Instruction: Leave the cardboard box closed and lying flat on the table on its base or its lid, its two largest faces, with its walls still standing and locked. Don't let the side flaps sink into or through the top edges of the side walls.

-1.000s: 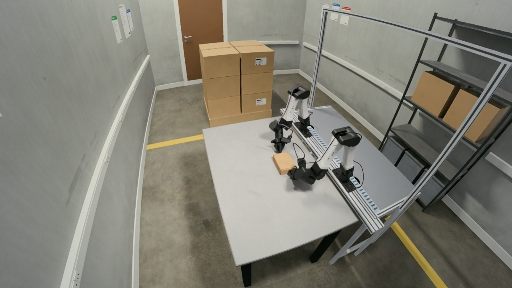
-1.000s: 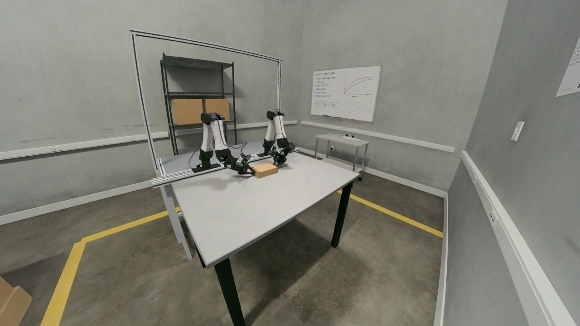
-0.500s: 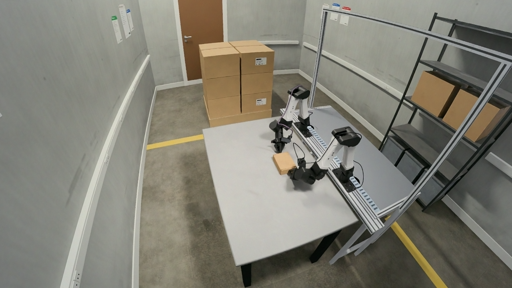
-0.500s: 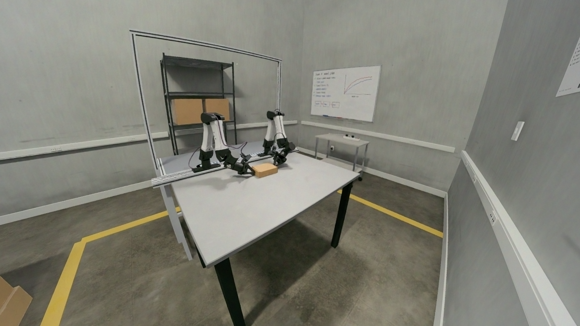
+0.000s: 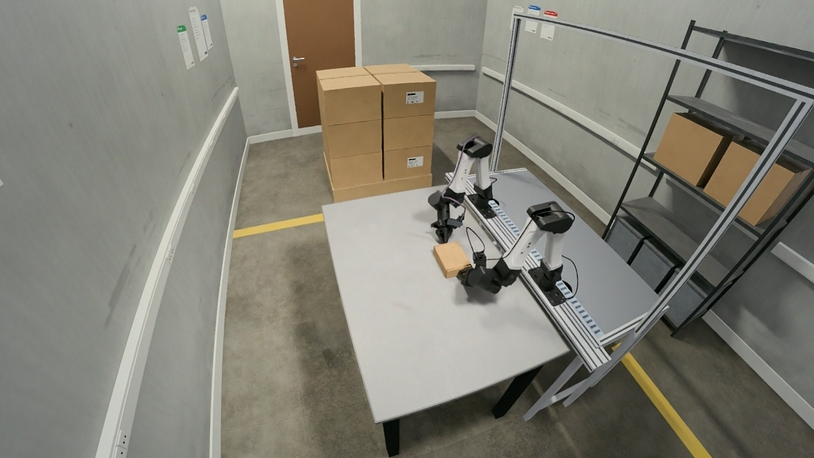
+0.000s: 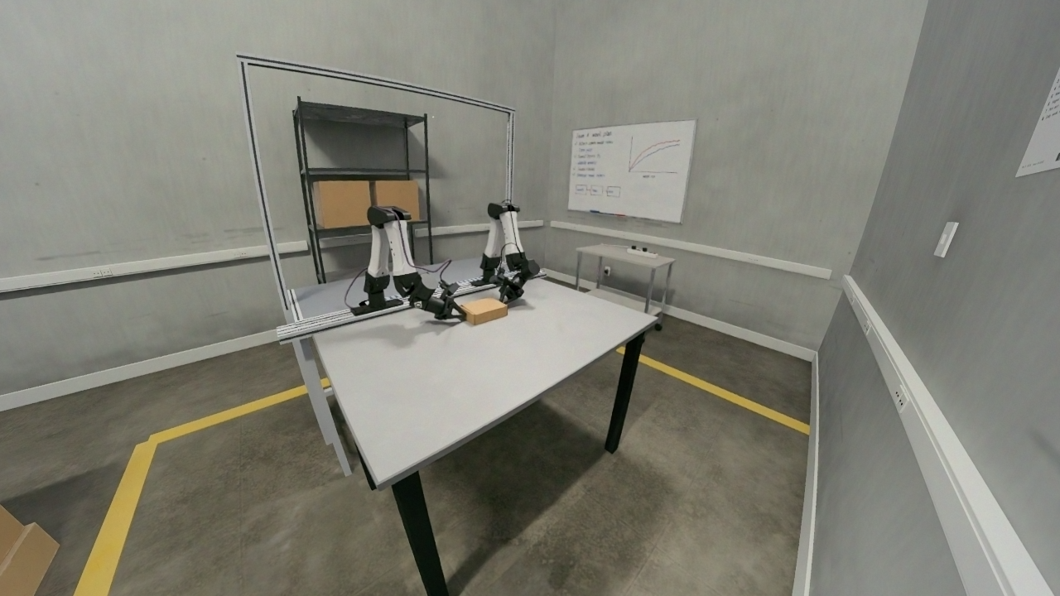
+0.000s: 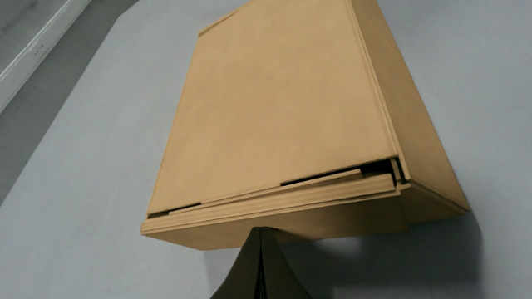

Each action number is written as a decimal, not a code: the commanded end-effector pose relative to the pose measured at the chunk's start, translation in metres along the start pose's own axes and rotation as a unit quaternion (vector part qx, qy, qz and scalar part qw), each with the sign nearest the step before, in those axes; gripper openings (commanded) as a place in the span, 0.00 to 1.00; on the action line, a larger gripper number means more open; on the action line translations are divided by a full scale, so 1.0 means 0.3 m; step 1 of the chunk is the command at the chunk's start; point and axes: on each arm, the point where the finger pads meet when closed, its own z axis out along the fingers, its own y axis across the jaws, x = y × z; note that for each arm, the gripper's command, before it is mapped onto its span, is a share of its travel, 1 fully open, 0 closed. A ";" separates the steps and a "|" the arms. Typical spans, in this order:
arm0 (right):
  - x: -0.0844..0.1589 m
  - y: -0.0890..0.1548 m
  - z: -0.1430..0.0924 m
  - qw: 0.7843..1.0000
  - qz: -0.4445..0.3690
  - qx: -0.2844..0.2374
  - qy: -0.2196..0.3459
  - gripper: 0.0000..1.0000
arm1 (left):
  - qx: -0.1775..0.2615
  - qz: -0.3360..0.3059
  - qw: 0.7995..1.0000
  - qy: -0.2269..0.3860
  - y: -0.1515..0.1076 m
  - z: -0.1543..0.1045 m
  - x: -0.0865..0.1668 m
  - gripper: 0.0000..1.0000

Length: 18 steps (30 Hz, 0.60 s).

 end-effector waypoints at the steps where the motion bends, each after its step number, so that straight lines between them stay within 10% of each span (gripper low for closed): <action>1: -0.008 0.017 0.015 1.000 -0.006 -0.008 -0.015 0.01 | 0.020 -0.008 1.000 -0.019 -0.044 0.020 -0.015 0.01; 18: 0.014 0.031 0.003 1.000 0.005 -0.013 -0.009 0.01 | -0.001 0.014 1.000 -0.018 0.021 -0.012 -0.032 0.01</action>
